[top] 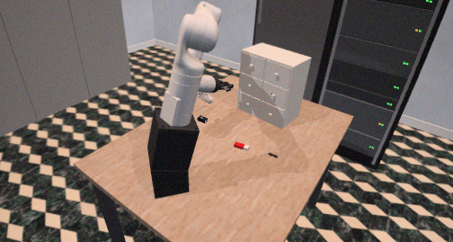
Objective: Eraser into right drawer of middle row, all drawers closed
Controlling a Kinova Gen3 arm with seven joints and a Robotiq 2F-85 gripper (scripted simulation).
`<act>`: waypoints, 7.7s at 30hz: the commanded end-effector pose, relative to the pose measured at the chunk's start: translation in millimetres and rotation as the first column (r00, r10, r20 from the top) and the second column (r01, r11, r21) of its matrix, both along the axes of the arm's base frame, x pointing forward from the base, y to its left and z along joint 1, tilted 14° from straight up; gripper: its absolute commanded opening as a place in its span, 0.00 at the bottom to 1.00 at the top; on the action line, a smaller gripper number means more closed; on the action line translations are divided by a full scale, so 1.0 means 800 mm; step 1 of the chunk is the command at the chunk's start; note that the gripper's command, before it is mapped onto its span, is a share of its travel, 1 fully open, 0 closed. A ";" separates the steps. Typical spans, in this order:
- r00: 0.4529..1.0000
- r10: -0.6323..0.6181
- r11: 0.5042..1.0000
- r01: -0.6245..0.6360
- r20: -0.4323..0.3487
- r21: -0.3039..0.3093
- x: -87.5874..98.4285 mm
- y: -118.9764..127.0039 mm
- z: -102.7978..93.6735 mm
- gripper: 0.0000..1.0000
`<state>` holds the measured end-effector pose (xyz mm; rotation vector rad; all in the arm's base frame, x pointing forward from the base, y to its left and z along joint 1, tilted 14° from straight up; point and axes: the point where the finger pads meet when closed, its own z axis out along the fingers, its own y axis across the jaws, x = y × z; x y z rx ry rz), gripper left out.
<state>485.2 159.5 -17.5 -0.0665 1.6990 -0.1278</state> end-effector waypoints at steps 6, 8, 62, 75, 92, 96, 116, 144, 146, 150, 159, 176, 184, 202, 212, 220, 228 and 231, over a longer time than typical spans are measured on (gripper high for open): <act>1.000 -0.005 1.000 0.005 -0.001 -0.003 0.004 -0.018 0.002 0.33; 1.000 -0.005 1.000 0.005 -0.001 -0.003 0.005 -0.024 0.002 0.33; 1.000 -0.005 1.000 0.005 -0.001 -0.003 0.037 -0.154 0.016 0.33; 1.000 -0.005 1.000 0.005 -0.001 -0.003 0.044 -0.181 0.018 0.33; 1.000 -0.005 1.000 0.005 -0.001 -0.003 0.053 -0.215 0.022 0.33; 1.000 -0.005 1.000 0.005 -0.001 -0.003 0.054 -0.222 0.023 0.33; 1.000 -0.005 1.000 0.005 -0.001 -0.003 0.060 -0.245 0.025 0.33; 1.000 -0.005 1.000 0.005 -0.001 -0.003 0.062 -0.253 0.026 0.33; 1.000 -0.005 1.000 0.005 -0.001 -0.003 0.062 -0.253 0.026 0.33; 1.000 -0.005 1.000 0.005 -0.001 -0.003 0.062 -0.253 0.026 0.33; 1.000 -0.005 1.000 0.005 -0.001 -0.003 0.062 -0.253 0.026 0.33; 1.000 -0.005 1.000 0.005 -0.001 -0.003 0.062 -0.253 0.027 0.33; 1.000 -0.005 1.000 0.005 -0.001 -0.003 0.062 -0.253 0.027 0.33; 1.000 -0.005 1.000 0.005 -0.001 -0.003 0.062 -0.253 0.027 0.33; 1.000 -0.005 1.000 0.005 -0.001 -0.003 0.068 -0.253 0.028 0.33; 1.000 -0.005 1.000 0.005 -0.001 -0.003 0.083 -0.253 0.032 0.33; 1.000 -0.005 1.000 0.005 -0.001 -0.003 0.096 -0.253 0.034 0.33; 1.000 -0.005 1.000 0.005 -0.001 -0.003 0.100 -0.253 0.035 0.33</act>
